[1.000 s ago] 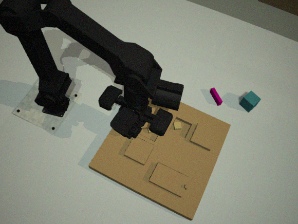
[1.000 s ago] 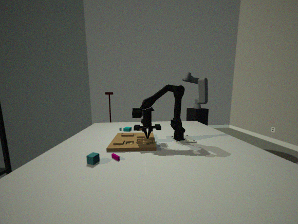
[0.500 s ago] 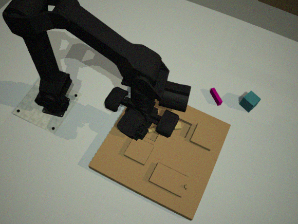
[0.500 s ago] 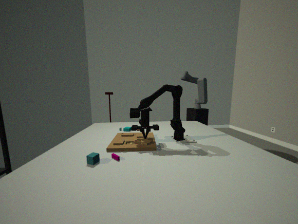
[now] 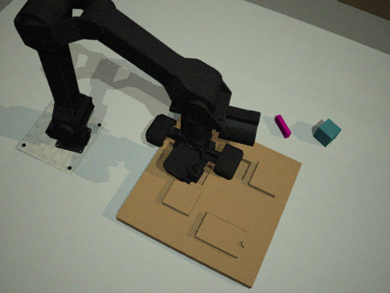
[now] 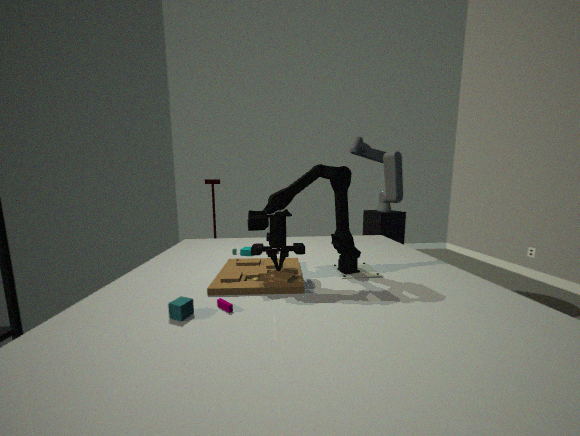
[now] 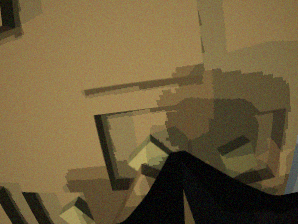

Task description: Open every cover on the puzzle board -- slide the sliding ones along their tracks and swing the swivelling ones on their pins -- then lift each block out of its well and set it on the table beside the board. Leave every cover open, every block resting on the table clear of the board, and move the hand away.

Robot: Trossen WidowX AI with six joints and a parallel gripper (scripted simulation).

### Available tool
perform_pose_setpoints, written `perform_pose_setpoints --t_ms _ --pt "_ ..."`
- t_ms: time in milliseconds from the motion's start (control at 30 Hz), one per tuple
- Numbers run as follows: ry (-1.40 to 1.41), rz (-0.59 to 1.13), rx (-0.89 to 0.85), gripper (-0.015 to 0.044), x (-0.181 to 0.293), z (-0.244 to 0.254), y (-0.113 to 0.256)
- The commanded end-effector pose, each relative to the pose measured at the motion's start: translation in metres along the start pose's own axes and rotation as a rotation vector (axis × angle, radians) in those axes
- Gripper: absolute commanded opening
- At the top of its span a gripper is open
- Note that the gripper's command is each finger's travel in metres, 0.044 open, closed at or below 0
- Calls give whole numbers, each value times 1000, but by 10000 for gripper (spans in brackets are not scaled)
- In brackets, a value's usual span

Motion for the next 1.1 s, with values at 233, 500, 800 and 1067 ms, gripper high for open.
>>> perform_pose_setpoints --t_ms 233,500,800,1067 --pt "-5 0 -2 0 6 11 1" --pt "-5 0 -3 0 12 20 1" --pt "-5 1 -3 0 18 25 1" --pt "-5 1 -4 0 25 32 1"
Point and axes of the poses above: the point midway between the two fingers, 35 mm back from their tips, its own y axis back along the fingers, its own z axis across the jaws, x = y × z, the point moved 5 cm from there along y, back along the fingers, and after that the axes turned 8 degrees about y, right-handed, at the moved point
